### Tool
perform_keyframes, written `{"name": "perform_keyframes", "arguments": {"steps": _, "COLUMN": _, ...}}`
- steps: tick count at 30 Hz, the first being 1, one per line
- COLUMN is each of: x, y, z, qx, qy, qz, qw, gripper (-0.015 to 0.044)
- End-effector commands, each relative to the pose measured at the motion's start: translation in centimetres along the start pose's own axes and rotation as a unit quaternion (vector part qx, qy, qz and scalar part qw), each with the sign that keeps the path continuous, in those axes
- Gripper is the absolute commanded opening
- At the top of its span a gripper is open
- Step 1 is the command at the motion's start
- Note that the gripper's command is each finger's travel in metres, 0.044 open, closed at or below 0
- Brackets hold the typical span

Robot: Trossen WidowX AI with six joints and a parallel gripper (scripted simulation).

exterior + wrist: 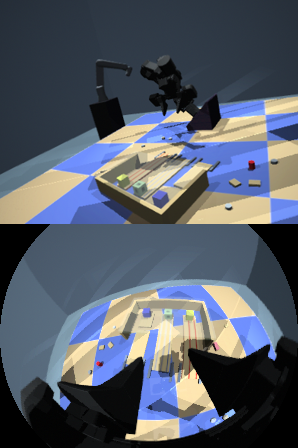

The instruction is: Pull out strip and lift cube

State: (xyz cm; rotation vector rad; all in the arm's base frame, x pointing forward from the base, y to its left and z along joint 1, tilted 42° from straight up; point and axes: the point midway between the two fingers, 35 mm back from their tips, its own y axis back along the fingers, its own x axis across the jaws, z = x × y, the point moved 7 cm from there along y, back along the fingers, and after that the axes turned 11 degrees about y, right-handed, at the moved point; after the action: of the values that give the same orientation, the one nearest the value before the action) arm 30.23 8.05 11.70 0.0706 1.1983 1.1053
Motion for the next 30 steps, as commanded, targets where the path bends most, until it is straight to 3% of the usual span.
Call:
{"name": "perform_keyframes", "arguments": {"steps": 1, "x": 0.2, "y": -2.4, "z": 1.5, "qx": 0.066, "qy": -0.023, "qz": 0.013, "qw": 0.997, "gripper": 0.0164}}
{"name": "perform_keyframes", "arguments": {"steps": 8, "x": 0.5, "y": -7.2, "z": 3.1, "qx": 0.206, "qy": -0.066, "qz": 0.016, "qw": 0.976, "gripper": 0.0000}}
{"name": "perform_keyframes", "arguments": {"steps": 17, "x": 0.6, "y": -12.8, "z": 1.9, "qx": 0.393, "qy": -0.125, "qz": -0.015, "qw": 0.911, "gripper": 0.0000}}
{"name": "perform_keyframes", "arguments": {"steps": 30, "x": 0.5, "y": -13.4, "z": 1.7, "qx": 0.396, "qy": -0.127, "qz": -0.016, "qw": 0.909, "gripper": 0.0000}}
